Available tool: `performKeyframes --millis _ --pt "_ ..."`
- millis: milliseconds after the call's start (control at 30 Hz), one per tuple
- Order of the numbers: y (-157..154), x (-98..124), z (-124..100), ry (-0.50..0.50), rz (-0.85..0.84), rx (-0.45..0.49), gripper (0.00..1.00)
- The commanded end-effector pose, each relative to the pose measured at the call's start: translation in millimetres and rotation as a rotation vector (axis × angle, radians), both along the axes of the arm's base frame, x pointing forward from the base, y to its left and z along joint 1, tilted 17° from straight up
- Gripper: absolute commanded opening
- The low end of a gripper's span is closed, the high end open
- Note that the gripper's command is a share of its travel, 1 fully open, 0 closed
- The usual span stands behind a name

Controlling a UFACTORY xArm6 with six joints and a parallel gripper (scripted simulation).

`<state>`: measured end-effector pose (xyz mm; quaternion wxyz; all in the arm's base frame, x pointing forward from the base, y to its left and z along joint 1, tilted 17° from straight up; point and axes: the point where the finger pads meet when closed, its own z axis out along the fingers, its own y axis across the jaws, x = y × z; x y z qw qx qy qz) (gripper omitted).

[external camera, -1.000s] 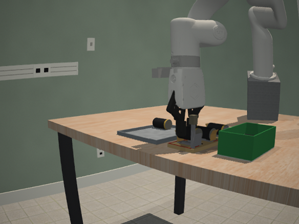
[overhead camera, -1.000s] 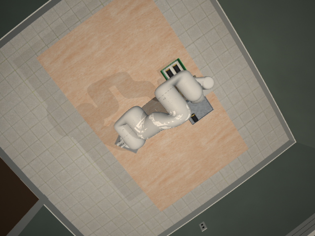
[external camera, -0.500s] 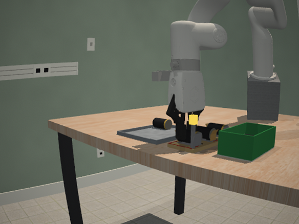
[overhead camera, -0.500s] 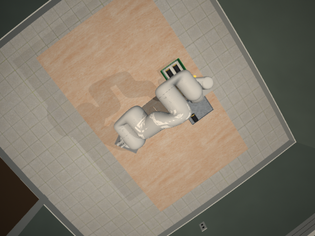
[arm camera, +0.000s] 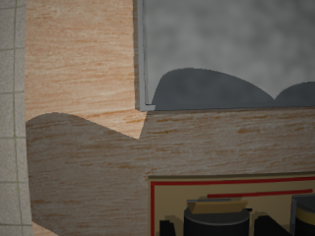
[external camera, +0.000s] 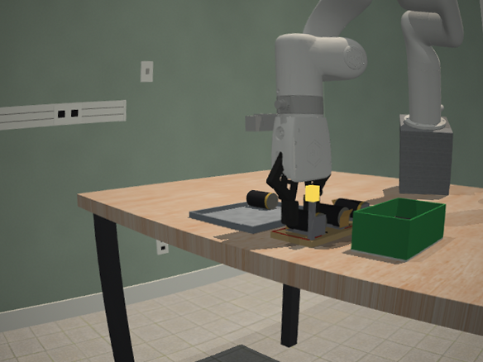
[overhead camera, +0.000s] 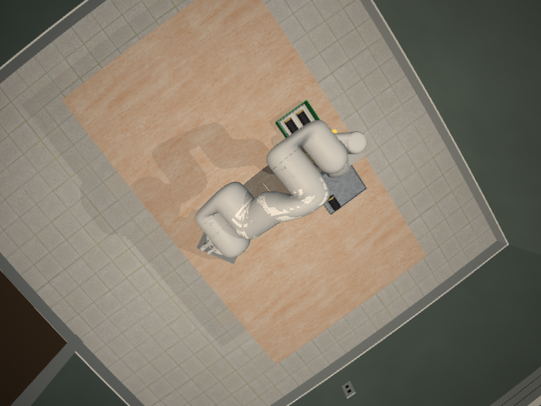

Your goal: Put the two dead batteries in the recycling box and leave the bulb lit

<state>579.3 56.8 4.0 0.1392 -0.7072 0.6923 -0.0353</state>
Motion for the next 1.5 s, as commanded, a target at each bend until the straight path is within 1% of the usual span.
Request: performKeyframes --millis 0,433,633,767,900,967,1267,1467 --pt "0 1 2 -0.004 0.000 0.000 0.51" --pt "0 1 2 -0.004 0.000 0.000 0.51" --pt "-1 -1 10 -0.004 0.000 0.000 0.51" --pt "-3 -4 22 -0.004 0.000 0.000 0.51" --pt "-6 -8 38 -0.004 0.000 0.000 0.51" --pt "-6 -8 38 -0.004 0.000 0.000 0.51" --pt "-12 -18 79 -0.004 0.000 0.000 0.51" --pt "-15 -23 96 -0.004 0.000 0.000 0.51"
